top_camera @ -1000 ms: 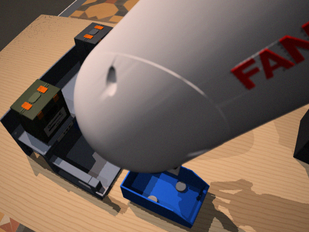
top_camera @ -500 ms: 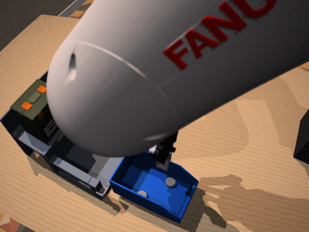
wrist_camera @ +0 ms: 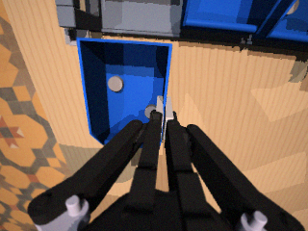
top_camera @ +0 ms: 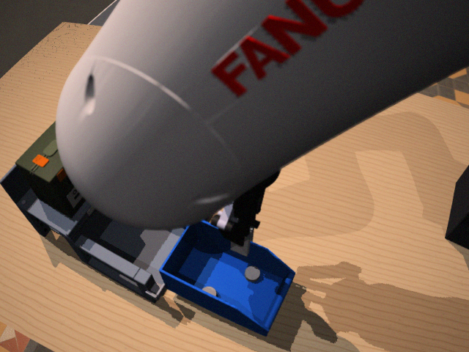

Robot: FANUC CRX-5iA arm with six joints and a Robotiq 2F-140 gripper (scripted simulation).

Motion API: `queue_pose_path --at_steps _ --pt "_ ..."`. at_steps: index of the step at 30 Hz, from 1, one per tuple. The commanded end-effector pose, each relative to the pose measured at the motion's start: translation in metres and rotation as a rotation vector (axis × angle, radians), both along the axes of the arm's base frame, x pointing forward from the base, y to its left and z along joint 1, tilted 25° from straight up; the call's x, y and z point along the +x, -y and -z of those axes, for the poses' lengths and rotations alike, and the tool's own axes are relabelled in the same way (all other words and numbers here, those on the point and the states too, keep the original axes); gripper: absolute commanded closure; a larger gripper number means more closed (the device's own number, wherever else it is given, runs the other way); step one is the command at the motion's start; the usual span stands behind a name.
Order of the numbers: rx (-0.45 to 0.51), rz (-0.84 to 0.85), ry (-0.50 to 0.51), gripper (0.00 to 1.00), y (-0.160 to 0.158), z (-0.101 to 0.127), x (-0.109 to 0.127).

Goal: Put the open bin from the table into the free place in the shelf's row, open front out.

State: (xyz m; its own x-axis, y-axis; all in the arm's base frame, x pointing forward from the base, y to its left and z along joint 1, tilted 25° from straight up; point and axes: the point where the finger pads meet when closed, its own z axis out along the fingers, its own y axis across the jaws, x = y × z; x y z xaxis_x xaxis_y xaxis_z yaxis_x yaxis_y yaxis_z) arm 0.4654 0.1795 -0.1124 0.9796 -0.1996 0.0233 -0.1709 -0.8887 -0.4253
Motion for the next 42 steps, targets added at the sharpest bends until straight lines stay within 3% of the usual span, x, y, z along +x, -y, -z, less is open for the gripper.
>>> queue_pose_path --at_steps 1,42 --pt "0.0 0.0 0.0 1.0 0.0002 -0.0001 0.0002" --pt "0.007 -0.017 -0.035 1.0 0.0008 -0.0008 0.0018"
